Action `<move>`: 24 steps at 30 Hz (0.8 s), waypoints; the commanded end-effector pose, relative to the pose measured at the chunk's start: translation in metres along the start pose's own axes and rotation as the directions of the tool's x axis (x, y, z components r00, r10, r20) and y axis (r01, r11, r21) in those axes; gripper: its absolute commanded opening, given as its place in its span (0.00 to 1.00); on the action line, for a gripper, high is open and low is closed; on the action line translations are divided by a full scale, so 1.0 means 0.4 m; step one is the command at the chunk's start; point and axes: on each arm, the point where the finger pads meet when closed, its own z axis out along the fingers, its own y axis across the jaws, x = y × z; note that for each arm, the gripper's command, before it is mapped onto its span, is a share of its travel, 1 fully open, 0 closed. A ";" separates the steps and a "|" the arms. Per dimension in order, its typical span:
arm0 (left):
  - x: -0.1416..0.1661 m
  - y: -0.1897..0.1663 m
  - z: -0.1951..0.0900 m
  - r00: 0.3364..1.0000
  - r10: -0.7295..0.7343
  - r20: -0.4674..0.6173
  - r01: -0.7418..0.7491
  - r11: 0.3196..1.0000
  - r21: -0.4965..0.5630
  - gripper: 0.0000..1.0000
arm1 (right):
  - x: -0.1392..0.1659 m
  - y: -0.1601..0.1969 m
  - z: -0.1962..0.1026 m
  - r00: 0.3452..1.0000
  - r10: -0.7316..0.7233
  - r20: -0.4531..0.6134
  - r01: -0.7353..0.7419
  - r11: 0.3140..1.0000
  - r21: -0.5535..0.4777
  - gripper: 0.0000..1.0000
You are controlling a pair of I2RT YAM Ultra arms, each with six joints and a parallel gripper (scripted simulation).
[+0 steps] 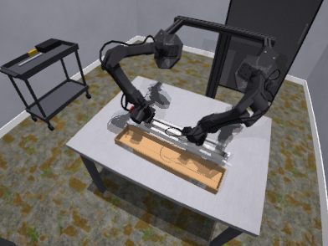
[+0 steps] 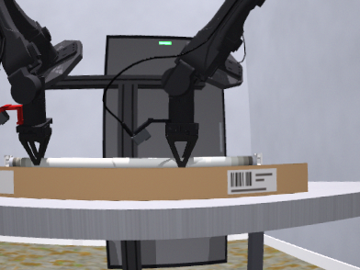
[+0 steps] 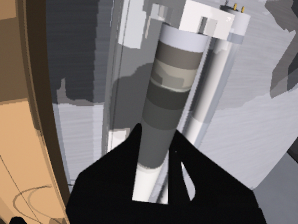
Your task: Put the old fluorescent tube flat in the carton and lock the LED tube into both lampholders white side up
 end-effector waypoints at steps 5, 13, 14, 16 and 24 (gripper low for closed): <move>-0.032 0.029 -0.024 0.999 0.005 0.039 -0.004 0.999 -0.034 0.11 | 0.018 0.005 -0.010 1.000 -0.006 -0.002 0.006 1.000 -0.021 0.11; -0.032 0.029 -0.024 0.999 0.005 0.039 -0.004 0.999 -0.034 0.11 | 0.018 0.005 -0.010 1.000 -0.006 -0.002 0.006 1.000 -0.021 0.11; -0.032 0.029 -0.024 0.999 0.005 0.039 -0.004 0.999 -0.034 0.11 | 0.018 0.005 -0.010 1.000 -0.006 -0.002 0.006 1.000 -0.021 0.11; -0.033 0.032 -0.024 0.999 0.004 0.039 -0.003 0.999 -0.036 0.11 | 0.018 0.005 -0.010 1.000 -0.007 -0.002 0.007 1.000 -0.018 0.11; -0.033 0.030 -0.023 0.999 0.013 0.036 -0.012 1.000 -0.020 0.11 | 0.022 0.009 -0.003 1.000 -0.008 -0.001 0.008 1.000 -0.007 0.11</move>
